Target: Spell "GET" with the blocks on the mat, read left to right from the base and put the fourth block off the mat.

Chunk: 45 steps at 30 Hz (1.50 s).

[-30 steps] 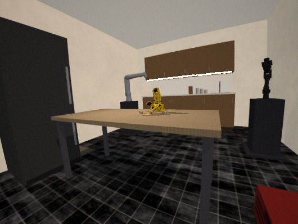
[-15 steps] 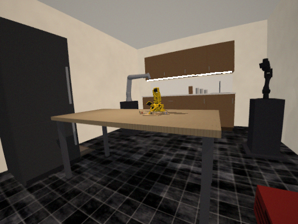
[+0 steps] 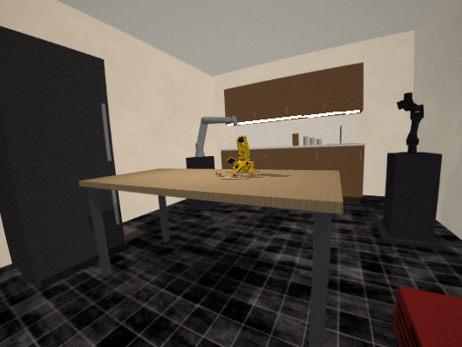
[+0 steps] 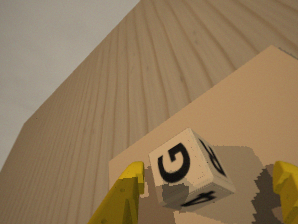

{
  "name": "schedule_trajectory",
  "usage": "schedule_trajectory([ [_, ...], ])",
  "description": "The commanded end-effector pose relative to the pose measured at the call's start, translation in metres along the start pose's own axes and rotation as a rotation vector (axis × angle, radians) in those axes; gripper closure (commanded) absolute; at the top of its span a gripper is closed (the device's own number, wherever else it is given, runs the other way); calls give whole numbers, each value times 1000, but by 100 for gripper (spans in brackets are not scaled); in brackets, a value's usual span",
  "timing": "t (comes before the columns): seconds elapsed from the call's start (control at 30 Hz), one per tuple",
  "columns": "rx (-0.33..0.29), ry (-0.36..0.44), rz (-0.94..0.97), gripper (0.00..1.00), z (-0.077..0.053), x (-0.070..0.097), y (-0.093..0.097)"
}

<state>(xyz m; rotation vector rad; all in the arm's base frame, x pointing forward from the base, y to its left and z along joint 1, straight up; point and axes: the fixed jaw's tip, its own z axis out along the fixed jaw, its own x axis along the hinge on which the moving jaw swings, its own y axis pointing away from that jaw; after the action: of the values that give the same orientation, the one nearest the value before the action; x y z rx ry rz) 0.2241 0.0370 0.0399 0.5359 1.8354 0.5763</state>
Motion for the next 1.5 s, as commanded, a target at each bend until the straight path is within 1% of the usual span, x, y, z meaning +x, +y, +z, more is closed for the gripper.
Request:
schedule_trajectory([
  [0.0, -178, -115, 187, 68, -24, -53, 46],
  [0.57, -178, -117, 185, 68, -21, -54, 46],
  [0.77, -177, -118, 185, 68, -16, -54, 47],
  [1.07, -178, -123, 197, 68, -3, -57, 51],
  [1.13, -178, -123, 197, 68, -3, -57, 51],
  [1.17, -188, -132, 210, 68, -1, -60, 55],
  [1.33, -210, -153, 235, 68, 11, -65, 61],
  [1.43, -236, -174, 256, 68, 21, -69, 67],
  [1.47, -234, -173, 252, 68, 24, -71, 69],
])
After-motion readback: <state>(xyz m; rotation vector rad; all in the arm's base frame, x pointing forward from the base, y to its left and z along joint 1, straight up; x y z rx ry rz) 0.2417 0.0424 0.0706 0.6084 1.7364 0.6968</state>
